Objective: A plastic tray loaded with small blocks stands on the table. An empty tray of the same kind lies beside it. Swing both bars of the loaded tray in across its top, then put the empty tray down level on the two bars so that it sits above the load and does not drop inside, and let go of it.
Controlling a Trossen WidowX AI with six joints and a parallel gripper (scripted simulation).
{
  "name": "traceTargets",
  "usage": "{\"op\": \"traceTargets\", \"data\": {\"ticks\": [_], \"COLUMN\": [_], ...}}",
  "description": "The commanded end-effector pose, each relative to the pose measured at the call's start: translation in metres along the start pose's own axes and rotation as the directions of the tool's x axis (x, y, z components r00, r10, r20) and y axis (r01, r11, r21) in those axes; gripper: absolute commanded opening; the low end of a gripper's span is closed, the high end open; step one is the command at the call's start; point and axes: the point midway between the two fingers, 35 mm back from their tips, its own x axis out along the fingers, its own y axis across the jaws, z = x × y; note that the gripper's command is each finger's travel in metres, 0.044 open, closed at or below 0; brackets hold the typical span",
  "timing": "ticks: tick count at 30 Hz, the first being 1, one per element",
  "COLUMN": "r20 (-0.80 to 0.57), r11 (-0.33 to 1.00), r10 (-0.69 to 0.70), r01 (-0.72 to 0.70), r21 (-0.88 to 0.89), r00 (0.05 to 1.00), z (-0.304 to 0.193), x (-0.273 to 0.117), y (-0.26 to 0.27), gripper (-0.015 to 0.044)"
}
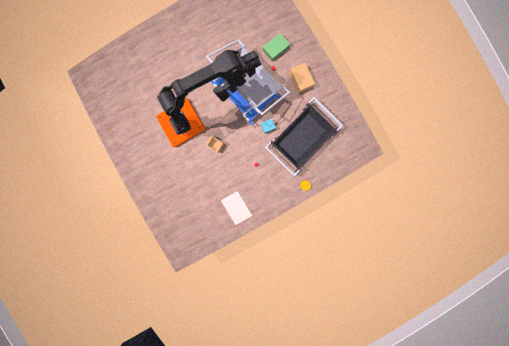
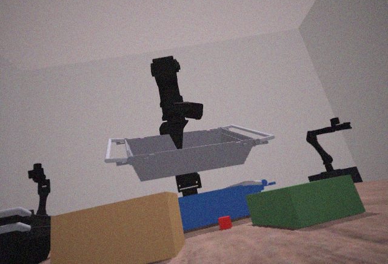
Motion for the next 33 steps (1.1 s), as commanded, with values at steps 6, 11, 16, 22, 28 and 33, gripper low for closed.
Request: {"op": "traceTargets", "data": {"ticks": [6, 11, 16, 22, 28, 33], "r20": [-0.003, -0.003, -0.003, -0.003, -0.003, -0.003], "r11": [1.000, 1.000, 1.000, 1.000, 1.000, 1.000], "r10": [-0.019, -0.019, -0.019, -0.019, -0.019, -0.020], "r01": [0.019, 0.019, 0.019, 0.019, 0.019, 0.020], "r21": [-0.003, -0.003, -0.003, -0.003, -0.003, -0.003], "r00": [1.000, 1.000, 1.000, 1.000, 1.000, 1.000], "z": [0.000, 0.000, 0.000, 0.000, 0.000, 0.000], "x": [-0.004, -0.004, -0.004, -0.002, 0.006, 0.012], "y": [0.000, 0.000, 0.000, 0.000, -0.001, -0.001], "gripper": [0.0000, 0.0000, 0.0000, 0.0000, 0.0000, 0.0000]}}
